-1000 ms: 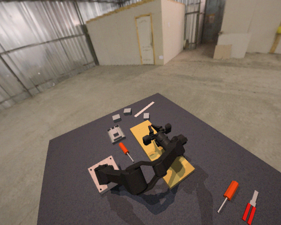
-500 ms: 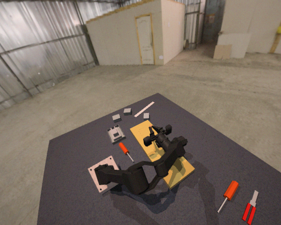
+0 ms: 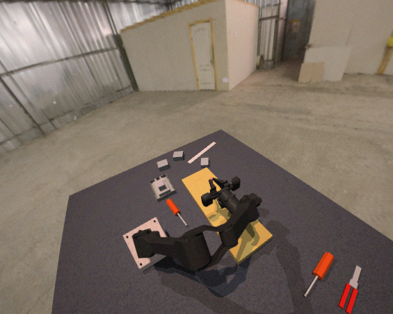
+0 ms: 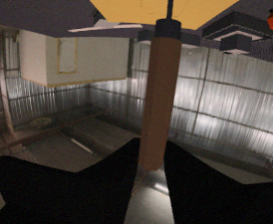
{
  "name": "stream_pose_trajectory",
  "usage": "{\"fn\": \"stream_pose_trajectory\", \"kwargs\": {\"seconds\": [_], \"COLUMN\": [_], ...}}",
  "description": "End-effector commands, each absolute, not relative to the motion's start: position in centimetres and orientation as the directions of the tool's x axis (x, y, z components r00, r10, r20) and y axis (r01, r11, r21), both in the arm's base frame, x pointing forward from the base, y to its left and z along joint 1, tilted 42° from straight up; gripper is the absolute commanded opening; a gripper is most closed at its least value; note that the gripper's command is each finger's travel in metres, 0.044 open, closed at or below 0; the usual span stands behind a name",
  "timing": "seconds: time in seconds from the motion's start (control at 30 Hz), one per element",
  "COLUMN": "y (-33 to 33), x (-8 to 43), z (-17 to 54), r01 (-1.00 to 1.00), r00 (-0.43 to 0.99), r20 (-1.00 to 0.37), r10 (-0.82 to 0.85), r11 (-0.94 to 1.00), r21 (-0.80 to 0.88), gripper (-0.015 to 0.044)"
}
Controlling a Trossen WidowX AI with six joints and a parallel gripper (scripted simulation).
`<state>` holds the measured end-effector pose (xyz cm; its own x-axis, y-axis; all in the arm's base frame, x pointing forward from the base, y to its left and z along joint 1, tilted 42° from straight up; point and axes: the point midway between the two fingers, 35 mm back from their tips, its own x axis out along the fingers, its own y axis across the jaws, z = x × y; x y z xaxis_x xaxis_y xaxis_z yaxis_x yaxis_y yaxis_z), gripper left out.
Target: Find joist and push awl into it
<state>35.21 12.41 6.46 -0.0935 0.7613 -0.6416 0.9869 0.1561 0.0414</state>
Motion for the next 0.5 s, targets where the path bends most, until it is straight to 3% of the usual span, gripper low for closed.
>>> {"fn": "stream_pose_trajectory", "kwargs": {"seconds": [0.0,0.47], "y": [12.3,11.2], "x": [35.2,35.4], "z": [6.3,5.0], "r01": [0.985,0.986], "r00": [-0.097,-0.097], "r20": [-0.639,-0.639], "r10": [0.763,0.763], "r11": [0.163,0.163], "r21": [0.046,0.046], "gripper": [0.0000,0.0000]}}
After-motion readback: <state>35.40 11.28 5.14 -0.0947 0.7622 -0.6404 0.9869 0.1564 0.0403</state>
